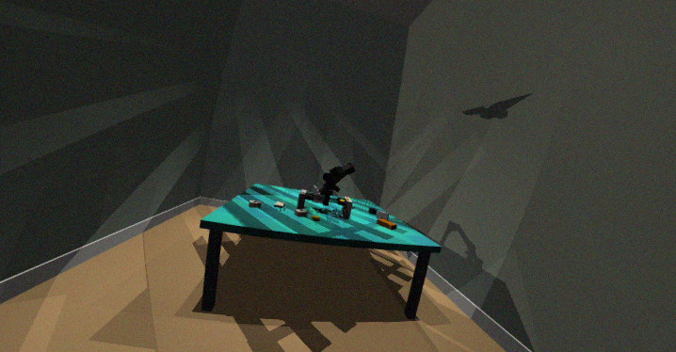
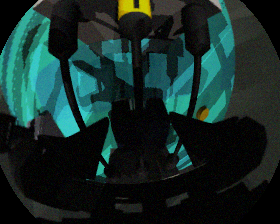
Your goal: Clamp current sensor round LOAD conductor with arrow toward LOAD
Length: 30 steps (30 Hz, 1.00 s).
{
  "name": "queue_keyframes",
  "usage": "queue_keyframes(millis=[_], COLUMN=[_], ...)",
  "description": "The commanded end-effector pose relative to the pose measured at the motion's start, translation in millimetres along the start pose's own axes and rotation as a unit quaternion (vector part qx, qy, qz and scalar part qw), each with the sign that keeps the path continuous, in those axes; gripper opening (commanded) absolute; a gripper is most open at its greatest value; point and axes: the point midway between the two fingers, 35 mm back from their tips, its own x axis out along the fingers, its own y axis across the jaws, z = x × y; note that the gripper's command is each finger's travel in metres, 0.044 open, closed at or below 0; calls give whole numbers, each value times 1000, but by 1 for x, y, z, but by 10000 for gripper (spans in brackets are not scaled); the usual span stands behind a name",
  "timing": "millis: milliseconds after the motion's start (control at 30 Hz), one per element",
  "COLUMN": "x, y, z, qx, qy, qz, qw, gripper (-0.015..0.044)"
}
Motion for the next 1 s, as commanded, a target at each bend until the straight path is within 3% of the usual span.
queue_keyframes(millis=[0, 333, 967], x=[7, 22, 18], y=[0, 1, 0], z=[0, 1, 1], qx=[3, 3, -1], qy=[-2, -3, 0], qz=[0, 0, 0], qw=[1000, 1000, 1000], gripper=[440, 440, 313])
